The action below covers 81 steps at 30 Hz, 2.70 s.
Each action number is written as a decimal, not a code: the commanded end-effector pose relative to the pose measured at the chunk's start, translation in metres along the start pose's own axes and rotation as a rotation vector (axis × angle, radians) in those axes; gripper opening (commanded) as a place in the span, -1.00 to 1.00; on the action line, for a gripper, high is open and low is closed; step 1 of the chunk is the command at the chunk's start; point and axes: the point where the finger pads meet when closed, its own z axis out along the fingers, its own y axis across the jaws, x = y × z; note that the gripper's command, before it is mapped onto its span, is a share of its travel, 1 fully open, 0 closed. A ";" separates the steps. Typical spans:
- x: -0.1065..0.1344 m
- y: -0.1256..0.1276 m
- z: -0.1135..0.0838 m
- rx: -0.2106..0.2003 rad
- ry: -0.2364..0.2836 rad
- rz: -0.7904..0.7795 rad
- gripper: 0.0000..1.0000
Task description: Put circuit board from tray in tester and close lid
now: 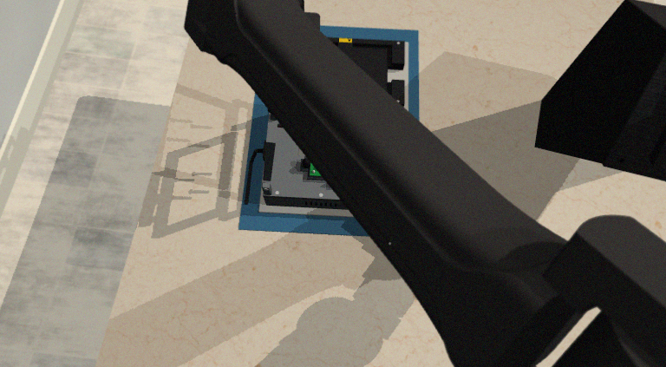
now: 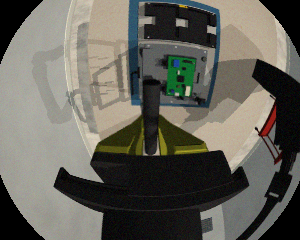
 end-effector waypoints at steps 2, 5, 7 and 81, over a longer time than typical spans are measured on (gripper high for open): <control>-0.004 -0.016 -0.011 -0.009 -0.018 -0.004 -1.00; -0.003 -0.017 -0.009 -0.008 -0.018 -0.006 -1.00; -0.003 -0.022 -0.006 -0.001 -0.015 -0.004 -1.00; -0.002 -0.142 0.100 0.033 -0.005 0.016 -1.00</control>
